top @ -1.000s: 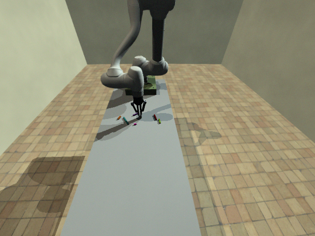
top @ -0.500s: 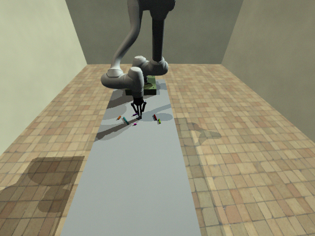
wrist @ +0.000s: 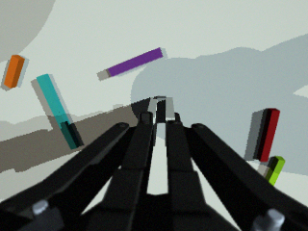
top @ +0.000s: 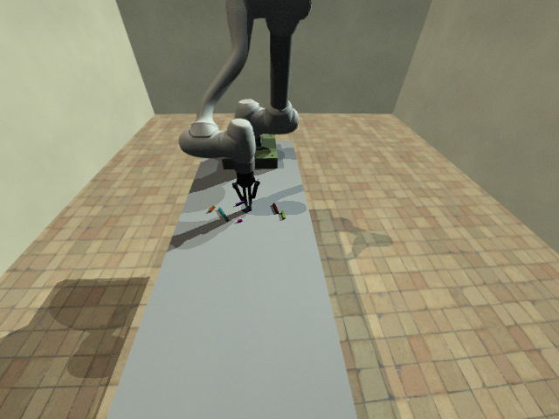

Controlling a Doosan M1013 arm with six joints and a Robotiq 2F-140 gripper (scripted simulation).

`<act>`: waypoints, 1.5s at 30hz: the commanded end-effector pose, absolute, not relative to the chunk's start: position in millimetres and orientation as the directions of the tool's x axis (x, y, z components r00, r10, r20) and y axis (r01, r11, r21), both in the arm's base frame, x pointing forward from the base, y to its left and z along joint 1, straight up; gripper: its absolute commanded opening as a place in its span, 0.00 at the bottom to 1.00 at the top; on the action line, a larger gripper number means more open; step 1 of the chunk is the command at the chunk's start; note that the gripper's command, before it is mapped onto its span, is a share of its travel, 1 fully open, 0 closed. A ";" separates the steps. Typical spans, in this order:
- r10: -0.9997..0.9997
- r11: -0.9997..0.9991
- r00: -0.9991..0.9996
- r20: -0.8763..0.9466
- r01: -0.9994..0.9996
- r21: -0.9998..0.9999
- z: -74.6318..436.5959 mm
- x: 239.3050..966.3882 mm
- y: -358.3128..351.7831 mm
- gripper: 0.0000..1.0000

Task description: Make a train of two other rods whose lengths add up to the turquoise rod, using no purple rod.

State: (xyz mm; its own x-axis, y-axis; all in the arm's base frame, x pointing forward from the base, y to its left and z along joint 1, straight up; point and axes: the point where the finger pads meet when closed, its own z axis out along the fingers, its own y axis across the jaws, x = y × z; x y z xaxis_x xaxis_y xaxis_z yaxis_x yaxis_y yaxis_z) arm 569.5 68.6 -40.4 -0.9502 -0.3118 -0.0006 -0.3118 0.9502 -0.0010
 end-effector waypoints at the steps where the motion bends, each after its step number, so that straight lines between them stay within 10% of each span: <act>1: -0.312 0.950 -0.950 -0.001 -0.312 -0.001 -40.3 569.6 68.6 0.03; 45: -0.312 0.950 -0.950 -0.001 -0.312 -0.001 -33.1 569.6 68.6 0.15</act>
